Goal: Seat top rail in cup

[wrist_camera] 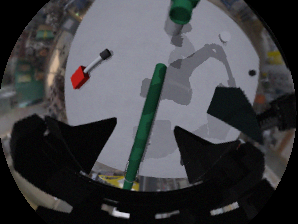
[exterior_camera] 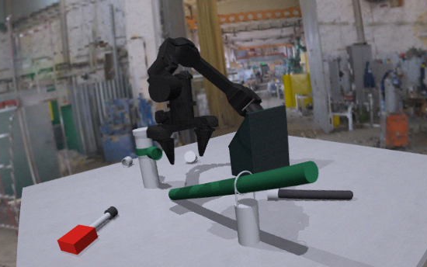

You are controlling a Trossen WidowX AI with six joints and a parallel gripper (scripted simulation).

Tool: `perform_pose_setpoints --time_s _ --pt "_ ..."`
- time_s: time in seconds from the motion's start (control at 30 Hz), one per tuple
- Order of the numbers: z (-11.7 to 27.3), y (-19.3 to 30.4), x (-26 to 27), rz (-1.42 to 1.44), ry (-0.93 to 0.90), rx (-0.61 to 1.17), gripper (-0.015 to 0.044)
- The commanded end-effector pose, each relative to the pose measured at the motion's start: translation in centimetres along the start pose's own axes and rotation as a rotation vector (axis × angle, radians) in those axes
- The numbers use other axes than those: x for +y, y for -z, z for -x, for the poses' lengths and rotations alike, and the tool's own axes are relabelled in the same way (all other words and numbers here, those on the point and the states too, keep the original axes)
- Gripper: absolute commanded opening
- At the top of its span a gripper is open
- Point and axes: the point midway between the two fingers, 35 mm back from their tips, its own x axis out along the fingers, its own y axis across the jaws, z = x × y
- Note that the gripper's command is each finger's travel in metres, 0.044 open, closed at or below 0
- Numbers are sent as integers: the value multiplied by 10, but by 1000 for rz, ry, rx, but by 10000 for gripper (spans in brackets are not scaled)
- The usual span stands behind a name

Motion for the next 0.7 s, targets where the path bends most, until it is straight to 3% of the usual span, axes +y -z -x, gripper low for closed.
perform_pose_setpoints --time_s 0.0,0.23,0.43,0.67 --pt "-8 4 2 -127 43 1 440" --pt "-8 4 2 -127 43 1 440" --pt "-43 4 0 -127 43 -1 440" --pt "-48 4 0 -127 43 -1 440"
